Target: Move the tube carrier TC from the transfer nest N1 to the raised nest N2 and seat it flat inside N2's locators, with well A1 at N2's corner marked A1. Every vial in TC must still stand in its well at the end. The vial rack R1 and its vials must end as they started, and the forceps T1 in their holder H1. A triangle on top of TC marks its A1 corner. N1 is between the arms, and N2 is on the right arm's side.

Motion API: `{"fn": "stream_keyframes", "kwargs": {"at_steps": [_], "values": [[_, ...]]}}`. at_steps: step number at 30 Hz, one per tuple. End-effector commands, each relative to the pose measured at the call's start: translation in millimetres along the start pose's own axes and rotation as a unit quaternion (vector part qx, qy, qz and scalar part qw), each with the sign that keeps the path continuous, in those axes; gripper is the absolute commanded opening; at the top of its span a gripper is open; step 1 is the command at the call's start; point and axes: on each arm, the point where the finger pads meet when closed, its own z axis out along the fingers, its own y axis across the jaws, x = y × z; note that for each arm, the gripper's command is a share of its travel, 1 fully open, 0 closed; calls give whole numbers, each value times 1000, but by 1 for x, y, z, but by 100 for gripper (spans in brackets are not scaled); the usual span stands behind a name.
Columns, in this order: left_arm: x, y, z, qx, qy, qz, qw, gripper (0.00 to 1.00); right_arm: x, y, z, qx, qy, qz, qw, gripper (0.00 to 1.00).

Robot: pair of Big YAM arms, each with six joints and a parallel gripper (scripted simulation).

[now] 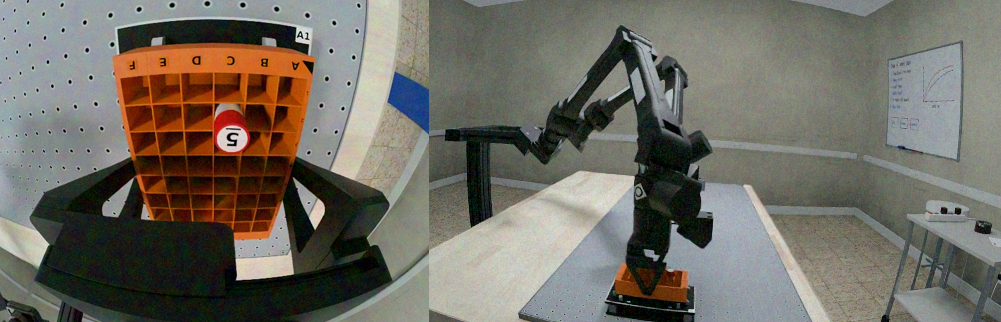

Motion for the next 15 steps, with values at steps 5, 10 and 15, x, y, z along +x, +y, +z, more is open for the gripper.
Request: {"fn": "stream_keyframes", "kwargs": {"at_steps": [5, 10, 15], "values": [[-44, 10, 10, -7, -29, 26, 999, 100, -8, -17, -1, 11, -7, 4, 1000, 84], [-44, 10, 10, -7, -29, 26, 999, 100, -12, -9, 18, 7, -8, 1, 1000, 84], [-44, 10, 10, -7, -29, 26, 999, 100, -17, -11, 21, 11, -11, -2, 1000, 84]]}}
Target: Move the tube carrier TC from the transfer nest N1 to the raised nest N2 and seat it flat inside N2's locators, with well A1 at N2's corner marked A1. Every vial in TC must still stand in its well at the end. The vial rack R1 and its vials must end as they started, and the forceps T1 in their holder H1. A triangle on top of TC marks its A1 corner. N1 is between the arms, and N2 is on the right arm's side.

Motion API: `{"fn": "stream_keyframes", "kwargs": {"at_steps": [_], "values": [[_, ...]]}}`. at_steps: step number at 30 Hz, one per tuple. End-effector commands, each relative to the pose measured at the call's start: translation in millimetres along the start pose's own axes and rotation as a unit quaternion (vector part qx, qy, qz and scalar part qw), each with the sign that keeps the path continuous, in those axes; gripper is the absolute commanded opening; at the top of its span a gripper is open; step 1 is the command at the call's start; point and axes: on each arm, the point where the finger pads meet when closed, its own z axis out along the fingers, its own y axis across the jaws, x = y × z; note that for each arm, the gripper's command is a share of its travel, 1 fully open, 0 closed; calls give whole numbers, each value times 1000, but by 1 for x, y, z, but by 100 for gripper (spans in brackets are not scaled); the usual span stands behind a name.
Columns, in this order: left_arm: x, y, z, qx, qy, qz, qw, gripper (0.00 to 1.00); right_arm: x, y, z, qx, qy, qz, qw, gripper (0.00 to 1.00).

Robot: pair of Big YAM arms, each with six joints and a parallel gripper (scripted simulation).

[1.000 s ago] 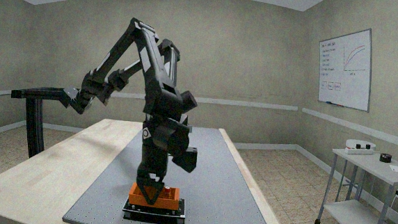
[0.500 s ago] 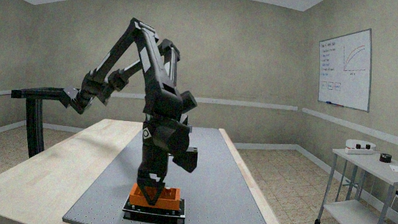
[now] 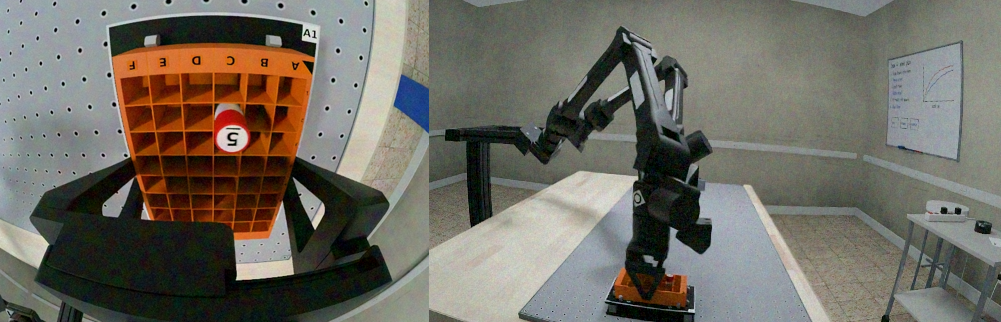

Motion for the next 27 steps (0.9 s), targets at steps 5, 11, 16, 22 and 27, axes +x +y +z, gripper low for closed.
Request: {"fn": "stream_keyframes", "kwargs": {"at_steps": [5, 11, 16, 22, 27], "values": [[-44, 10, 10, -7, -29, 26, 999, 100, -5, -12, -15, 17, -6, 0, 1000, 84], [-44, 10, 10, -7, -29, 26, 999, 100, -6, -8, -12, 13, -6, -2, 1000, 84], [-44, 10, 10, -7, -29, 26, 999, 100, -6, -8, -12, 13, -6, -2, 1000, 100], [-44, 10, 10, -7, -29, 26, 999, 100, -7, -3, -33, 20, -9, -5, 1000, 100], [-44, 10, 10, -7, -29, 26, 999, 100, -31, -4, -51, 40, -28, -18, 999, 100]]}}
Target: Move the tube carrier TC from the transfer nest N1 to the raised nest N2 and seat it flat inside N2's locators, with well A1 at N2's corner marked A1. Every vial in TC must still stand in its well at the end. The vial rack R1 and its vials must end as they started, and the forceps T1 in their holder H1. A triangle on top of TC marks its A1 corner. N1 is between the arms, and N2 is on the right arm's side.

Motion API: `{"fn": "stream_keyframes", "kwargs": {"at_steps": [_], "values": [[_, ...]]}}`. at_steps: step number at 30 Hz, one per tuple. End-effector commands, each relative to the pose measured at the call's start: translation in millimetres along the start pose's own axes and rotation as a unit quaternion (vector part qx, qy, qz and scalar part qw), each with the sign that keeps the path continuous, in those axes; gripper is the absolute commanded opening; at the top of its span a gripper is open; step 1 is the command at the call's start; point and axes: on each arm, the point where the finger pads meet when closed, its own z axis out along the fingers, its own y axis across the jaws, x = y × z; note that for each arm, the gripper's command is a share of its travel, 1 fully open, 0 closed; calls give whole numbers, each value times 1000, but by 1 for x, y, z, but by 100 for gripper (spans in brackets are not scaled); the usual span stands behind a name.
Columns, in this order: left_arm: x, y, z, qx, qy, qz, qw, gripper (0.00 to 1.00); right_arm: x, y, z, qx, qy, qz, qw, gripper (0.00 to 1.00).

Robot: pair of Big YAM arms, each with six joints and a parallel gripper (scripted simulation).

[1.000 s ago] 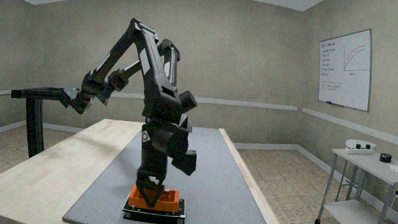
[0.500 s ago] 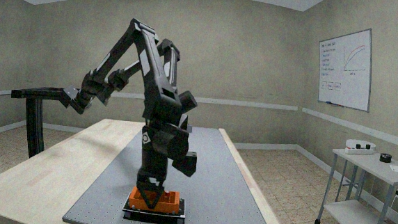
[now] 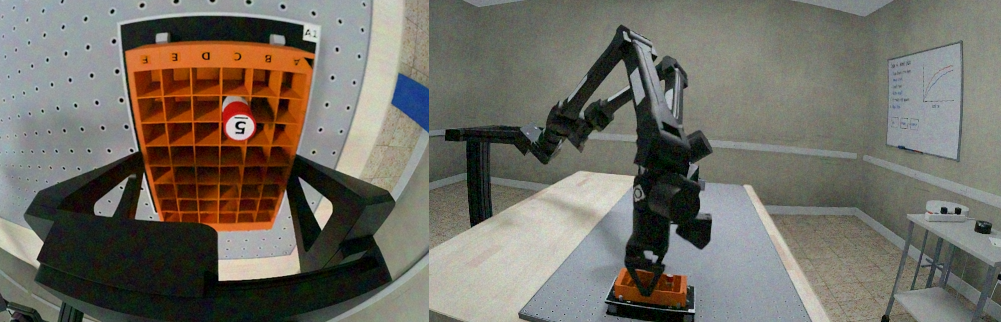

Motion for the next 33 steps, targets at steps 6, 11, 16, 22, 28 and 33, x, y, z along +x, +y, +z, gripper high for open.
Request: {"fn": "stream_keyframes", "kwargs": {"at_steps": [6, 11, 16, 22, 28, 33], "values": [[-44, 10, 10, -7, -29, 26, 999, 100, -23, -17, -60, 41, -25, -15, 999, 100], [-44, 10, 10, -7, -29, 26, 999, 100, -14, -39, -52, 33, -21, -11, 999, 100], [-44, 10, 10, -7, -29, 26, 999, 100, -5, -35, -61, 37, -70, 2, 997, 100], [-44, 10, 10, -7, -29, 26, 999, 100, -10, -31, -82, 41, -130, 4, 991, 100], [-44, 10, 10, -7, -29, 26, 999, 100, -7, -24, -91, 33, -206, 10, 978, 100], [-44, 10, 10, -7, -29, 26, 999, 100, -4, -19, -98, 25, -265, 14, 964, 100]]}}
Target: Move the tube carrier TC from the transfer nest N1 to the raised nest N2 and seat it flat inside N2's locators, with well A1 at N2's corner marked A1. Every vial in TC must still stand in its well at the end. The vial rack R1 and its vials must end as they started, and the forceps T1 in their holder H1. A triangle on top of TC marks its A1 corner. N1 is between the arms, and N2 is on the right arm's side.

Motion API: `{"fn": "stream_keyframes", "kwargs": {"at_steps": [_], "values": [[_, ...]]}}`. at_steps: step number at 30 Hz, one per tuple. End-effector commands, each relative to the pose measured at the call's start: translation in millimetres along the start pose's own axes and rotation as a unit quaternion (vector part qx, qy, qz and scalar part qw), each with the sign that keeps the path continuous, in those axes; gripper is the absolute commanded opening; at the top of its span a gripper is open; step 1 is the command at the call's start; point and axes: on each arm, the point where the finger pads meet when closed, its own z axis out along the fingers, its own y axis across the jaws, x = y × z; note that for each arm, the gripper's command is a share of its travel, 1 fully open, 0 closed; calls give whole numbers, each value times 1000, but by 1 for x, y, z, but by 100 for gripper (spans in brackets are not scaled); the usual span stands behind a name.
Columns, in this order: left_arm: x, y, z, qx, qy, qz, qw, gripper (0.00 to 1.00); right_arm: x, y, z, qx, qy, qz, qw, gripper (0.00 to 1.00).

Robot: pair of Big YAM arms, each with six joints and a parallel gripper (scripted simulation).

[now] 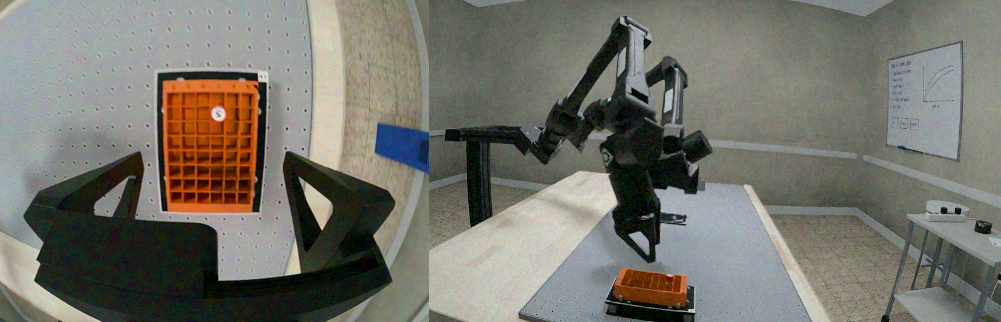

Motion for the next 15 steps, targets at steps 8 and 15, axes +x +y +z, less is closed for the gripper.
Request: {"fn": "stream_keyframes", "kwargs": {"at_steps": [8, 15], "values": [[-44, 10, 10, -7, -29, 26, 999, 100, 3, -6, -23, 18, -106, 12, 994, 100], [-44, 10, 10, -7, -29, 26, 999, 100, 1, 2, -15, 7, -116, -1, 993, 100]]}}
